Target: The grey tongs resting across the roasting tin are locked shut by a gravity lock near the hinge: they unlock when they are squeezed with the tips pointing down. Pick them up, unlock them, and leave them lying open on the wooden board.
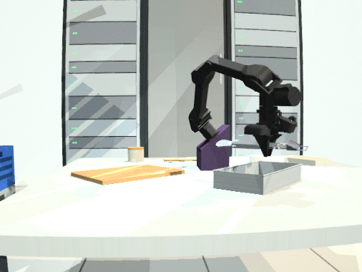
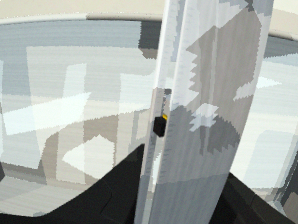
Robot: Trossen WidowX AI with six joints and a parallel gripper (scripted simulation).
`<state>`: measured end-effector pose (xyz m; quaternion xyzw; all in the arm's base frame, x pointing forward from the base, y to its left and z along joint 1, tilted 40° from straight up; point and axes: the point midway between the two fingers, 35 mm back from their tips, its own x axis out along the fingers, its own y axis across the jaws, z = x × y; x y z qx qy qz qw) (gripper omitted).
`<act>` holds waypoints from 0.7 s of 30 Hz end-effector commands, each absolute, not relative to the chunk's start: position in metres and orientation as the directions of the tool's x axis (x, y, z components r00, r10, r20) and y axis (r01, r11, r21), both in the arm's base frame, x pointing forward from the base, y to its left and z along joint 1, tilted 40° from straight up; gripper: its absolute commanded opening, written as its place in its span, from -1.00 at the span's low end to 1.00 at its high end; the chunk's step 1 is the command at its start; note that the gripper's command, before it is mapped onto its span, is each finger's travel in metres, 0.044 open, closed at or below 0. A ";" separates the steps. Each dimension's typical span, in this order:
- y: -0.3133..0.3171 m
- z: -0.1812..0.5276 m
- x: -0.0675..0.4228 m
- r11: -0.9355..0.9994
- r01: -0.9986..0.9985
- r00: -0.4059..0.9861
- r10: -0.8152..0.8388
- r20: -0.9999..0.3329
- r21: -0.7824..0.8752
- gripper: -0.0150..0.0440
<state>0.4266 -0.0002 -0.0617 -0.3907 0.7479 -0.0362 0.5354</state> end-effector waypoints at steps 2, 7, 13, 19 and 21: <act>-0.021 -0.026 0.431 0.726 -0.450 -0.094 -0.617 -0.781 -0.520 -1.00; -0.046 0.000 0.427 0.753 -0.363 -0.092 -0.615 -0.783 -0.548 -1.00; -0.075 0.031 0.418 0.775 -0.253 -0.091 -0.614 -0.784 -0.578 -1.00; -0.103 0.060 0.405 0.785 -0.141 -0.091 -0.617 -0.782 -0.603 -1.00; -0.111 0.069 0.400 0.786 -0.102 -0.091 -0.618 -0.781 -0.610 -1.00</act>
